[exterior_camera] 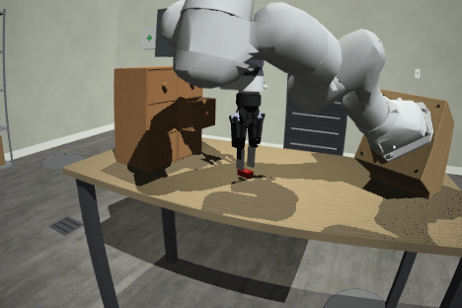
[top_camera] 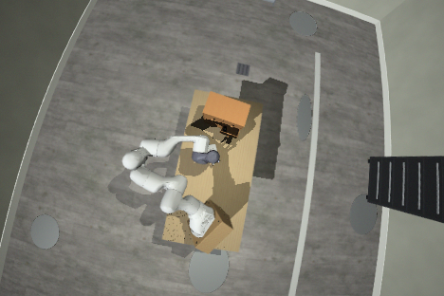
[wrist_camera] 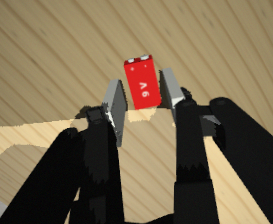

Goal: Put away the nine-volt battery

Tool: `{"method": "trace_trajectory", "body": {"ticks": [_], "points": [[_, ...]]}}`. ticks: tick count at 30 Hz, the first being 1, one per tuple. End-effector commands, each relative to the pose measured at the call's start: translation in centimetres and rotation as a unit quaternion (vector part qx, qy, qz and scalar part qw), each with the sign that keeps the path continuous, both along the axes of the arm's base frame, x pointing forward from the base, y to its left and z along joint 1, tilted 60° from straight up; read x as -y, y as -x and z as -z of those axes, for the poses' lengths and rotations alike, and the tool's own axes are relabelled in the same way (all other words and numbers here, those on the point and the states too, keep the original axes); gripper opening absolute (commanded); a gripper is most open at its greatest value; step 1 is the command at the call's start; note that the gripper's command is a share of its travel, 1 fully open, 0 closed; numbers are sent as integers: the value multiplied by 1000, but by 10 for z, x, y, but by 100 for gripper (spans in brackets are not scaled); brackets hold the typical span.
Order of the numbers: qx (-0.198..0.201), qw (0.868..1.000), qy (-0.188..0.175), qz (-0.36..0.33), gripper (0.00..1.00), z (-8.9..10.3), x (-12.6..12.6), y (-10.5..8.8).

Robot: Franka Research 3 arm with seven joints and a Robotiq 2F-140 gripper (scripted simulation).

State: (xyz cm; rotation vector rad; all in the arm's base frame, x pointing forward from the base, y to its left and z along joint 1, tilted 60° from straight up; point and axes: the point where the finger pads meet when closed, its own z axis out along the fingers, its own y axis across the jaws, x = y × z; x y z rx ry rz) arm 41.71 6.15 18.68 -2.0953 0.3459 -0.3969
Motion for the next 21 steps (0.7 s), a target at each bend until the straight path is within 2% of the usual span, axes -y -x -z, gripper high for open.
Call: {"method": "trace_trajectory", "body": {"ticks": [1, 21], "points": [[2, 1000, 2, 0, 26, 1, 1, -1], [2, 1000, 2, 0, 26, 13, -18, -11]]}}
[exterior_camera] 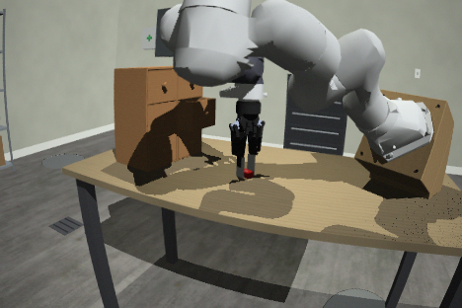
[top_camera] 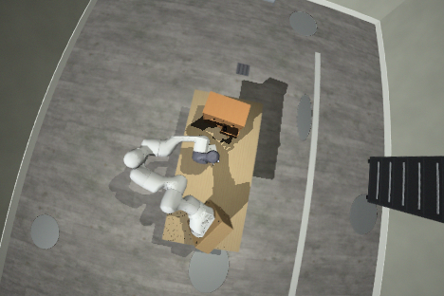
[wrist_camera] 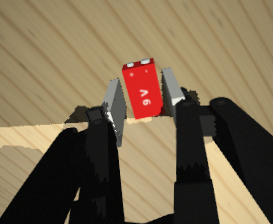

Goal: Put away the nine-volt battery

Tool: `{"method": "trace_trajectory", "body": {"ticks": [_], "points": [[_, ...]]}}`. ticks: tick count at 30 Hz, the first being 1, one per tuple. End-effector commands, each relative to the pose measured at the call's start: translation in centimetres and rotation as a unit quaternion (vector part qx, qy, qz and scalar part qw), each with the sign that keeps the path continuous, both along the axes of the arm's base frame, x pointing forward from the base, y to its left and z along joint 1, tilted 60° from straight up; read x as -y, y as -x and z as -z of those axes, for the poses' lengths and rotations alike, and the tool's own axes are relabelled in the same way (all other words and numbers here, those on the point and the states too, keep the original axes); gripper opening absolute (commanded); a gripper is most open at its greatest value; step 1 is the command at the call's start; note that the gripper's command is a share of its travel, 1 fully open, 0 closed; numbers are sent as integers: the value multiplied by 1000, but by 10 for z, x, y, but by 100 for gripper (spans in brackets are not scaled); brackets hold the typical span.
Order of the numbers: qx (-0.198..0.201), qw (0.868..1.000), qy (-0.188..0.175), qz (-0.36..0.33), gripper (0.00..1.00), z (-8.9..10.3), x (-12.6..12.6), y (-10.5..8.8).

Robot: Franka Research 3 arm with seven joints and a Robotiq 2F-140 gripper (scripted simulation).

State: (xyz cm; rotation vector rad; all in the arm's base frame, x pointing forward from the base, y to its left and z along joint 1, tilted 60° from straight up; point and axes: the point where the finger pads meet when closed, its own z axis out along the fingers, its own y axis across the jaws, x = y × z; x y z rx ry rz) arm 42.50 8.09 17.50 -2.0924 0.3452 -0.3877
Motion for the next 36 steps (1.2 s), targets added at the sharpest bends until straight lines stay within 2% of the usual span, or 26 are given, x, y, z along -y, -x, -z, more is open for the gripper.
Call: {"method": "trace_trajectory", "body": {"ticks": [1, 19, 20, 36], "points": [[5, 1000, 5, 2, 26, 1, 2, -3], [5, 1000, 5, 2, 26, 1, 2, -3], [5, 1000, 5, 2, 14, 1, 2, -3], [5, 1000, 5, 2, 14, 1, 2, -3]]}}
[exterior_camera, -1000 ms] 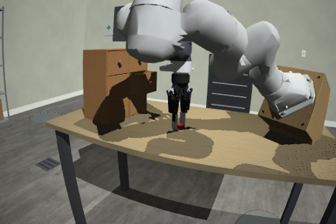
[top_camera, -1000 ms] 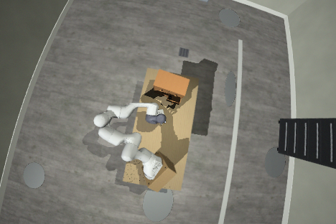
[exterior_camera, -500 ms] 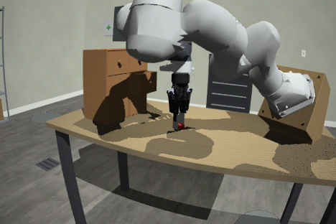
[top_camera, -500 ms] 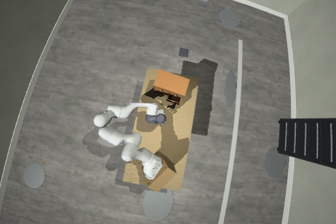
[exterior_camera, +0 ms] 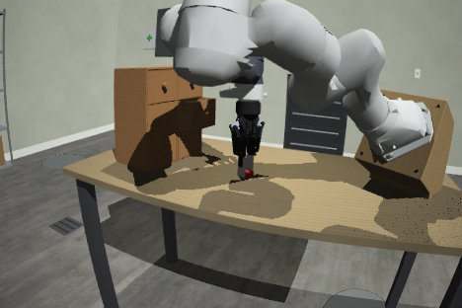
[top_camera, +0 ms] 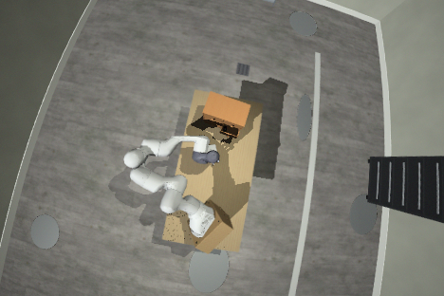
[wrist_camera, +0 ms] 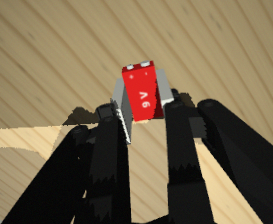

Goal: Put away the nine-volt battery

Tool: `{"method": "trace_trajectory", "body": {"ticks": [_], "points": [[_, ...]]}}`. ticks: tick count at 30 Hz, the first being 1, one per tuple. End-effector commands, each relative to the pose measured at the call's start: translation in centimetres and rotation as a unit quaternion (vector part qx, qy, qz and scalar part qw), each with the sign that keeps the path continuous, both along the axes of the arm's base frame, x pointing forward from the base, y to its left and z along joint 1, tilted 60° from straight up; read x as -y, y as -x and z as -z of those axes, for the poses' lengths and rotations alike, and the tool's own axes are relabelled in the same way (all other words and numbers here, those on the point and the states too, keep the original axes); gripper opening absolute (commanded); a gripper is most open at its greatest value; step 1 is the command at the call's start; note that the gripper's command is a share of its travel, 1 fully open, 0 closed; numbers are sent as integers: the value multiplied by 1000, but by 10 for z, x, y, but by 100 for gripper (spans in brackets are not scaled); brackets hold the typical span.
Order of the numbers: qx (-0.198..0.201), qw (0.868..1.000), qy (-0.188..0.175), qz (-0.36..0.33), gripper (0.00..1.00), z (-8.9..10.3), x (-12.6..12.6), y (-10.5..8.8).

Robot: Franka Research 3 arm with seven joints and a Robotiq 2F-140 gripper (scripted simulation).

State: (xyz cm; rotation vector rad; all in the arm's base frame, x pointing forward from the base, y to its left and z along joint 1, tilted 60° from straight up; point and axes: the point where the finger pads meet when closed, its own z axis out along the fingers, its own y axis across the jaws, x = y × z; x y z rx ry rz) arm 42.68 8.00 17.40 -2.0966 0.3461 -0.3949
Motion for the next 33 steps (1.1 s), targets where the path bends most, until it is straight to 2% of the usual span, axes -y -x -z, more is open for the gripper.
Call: {"method": "trace_trajectory", "body": {"ticks": [1, 9, 15, 18, 33], "points": [[3, 1000, 2, 0, 14, 0, 1, -1], [3, 1000, 2, 0, 14, -5, 9, 3], [3, 1000, 2, 0, 14, -39, 59, 30], [3, 1000, 2, 0, 14, -49, 75, 39], [3, 1000, 2, 0, 14, -50, 76, 40]]}}
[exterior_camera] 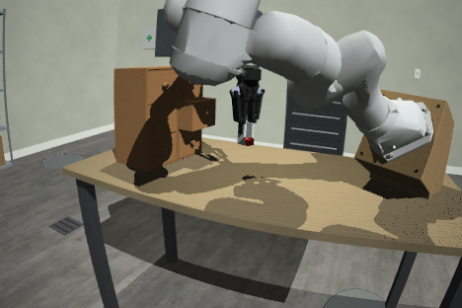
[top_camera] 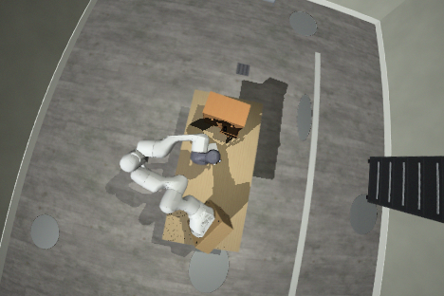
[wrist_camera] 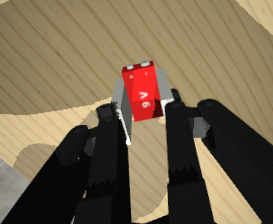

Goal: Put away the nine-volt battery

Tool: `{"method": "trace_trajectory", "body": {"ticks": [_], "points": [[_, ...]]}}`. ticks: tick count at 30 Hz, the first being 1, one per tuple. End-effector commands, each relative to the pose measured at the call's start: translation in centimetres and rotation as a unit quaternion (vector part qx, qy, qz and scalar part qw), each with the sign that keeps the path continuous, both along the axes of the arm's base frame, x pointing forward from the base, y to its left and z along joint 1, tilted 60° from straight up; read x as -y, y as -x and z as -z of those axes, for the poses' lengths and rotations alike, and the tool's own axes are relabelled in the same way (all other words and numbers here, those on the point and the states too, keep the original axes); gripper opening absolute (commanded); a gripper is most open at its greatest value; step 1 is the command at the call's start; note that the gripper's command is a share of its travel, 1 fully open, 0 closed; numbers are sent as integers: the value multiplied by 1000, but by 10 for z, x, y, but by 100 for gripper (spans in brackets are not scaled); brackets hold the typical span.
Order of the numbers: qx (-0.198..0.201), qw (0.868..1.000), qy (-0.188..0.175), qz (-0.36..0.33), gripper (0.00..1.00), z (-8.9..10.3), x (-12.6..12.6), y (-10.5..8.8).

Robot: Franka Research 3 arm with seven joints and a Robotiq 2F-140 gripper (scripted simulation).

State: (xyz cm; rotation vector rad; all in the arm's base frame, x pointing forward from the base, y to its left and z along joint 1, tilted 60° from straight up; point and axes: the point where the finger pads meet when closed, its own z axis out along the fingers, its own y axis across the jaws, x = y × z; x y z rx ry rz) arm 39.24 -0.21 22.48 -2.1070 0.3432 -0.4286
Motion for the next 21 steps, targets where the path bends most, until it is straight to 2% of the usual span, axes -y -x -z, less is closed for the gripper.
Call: {"method": "trace_trajectory", "body": {"ticks": [1, 4, 6, 8, 10, 13, 14, 18, 19, 21], "points": [[-9, 1000, -8, -5, 14, 1, -5, 5], [-29, 999, -18, 8, 14, 2, -4, 4], [-61, 997, -35, 28, 14, 3, -2, 3], [-61, 997, -35, 28, 14, 3, -2, 3], [-111, 990, -60, 60, 14, 6, 1, 0], [-111, 990, -60, 60, 14, 6, 1, 0], [-142, 984, -76, 81, 14, 8, 4, -1], [-142, 984, -76, 81, 14, 8, 4, -1], [-176, 974, -95, 104, 14, 10, 6, -3], [-176, 974, -95, 104, 14, 10, 6, -3]]}}
